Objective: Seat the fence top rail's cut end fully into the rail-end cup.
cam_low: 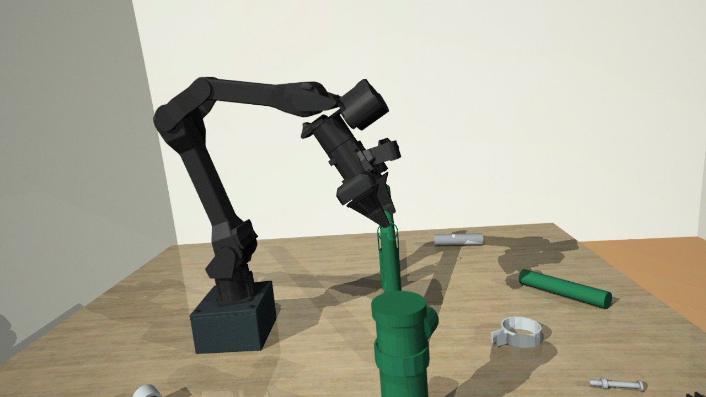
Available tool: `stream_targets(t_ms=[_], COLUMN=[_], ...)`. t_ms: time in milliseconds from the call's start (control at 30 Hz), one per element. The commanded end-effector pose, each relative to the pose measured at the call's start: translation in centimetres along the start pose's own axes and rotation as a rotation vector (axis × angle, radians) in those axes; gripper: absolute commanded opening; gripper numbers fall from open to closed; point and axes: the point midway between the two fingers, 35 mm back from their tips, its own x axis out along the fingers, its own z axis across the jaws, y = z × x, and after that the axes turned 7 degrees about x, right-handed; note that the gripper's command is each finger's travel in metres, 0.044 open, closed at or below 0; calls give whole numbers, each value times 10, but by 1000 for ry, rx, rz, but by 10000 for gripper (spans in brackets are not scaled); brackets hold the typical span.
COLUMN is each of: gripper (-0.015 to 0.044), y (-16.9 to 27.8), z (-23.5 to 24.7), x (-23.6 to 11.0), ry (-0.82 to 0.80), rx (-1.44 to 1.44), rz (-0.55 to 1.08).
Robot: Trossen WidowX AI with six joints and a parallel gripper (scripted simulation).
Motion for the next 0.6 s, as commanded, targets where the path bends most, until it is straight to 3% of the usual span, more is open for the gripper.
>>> stream_targets(t_ms=[0, 400, 567], gripper=[440, 440, 440], y=[-5, -38, -40], z=[-13, -109, -133], x=[6, 38, 44], ry=[21, 91, 101], rx=[-134, -1056, -1252], rz=[9, 61, 83])
